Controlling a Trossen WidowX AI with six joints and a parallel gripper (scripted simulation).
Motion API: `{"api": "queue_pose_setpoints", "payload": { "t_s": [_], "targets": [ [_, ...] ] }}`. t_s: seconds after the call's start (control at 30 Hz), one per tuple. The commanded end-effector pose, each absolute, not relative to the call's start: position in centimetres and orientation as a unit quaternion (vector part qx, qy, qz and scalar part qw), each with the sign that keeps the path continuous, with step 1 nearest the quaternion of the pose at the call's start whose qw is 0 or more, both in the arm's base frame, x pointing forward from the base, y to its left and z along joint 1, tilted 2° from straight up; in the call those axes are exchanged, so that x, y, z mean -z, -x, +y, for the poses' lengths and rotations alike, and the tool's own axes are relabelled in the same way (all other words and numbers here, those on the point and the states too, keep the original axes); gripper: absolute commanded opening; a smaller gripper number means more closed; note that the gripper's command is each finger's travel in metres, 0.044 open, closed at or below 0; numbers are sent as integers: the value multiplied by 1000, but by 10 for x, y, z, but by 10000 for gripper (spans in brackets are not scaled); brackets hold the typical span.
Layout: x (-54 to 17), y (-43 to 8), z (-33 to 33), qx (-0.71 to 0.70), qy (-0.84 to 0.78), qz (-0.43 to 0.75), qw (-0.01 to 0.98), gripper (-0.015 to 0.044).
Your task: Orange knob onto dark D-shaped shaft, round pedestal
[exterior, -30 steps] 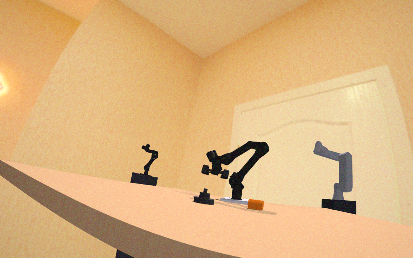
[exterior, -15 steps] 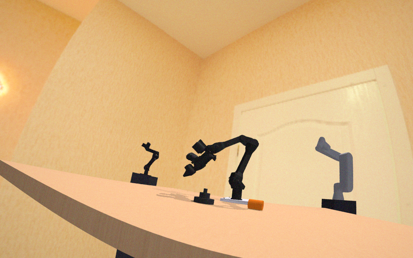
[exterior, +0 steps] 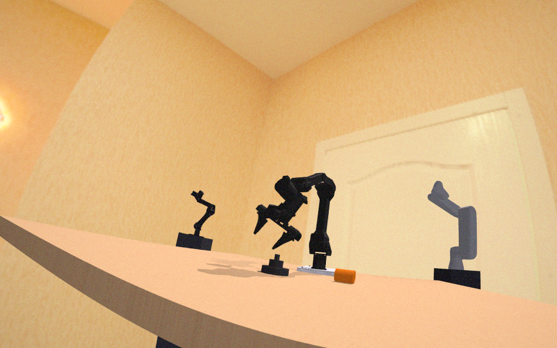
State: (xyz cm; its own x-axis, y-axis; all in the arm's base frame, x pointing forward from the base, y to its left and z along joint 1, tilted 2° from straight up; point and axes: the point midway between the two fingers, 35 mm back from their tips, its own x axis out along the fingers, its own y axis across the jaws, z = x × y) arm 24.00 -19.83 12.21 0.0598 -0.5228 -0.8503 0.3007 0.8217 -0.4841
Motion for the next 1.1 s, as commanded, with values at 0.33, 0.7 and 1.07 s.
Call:
{"api": "queue_pose_setpoints", "payload": {
  "t_s": [0.33, 0.7, 1.07],
  "targets": [
    [-107, -311, 31, -248, 386, 652, 604, 440],
    [-105, -296, 84, -344, 436, 629, 544, 440],
    [-78, -297, 83, -344, 436, 629, 544, 440]
  ]
}}
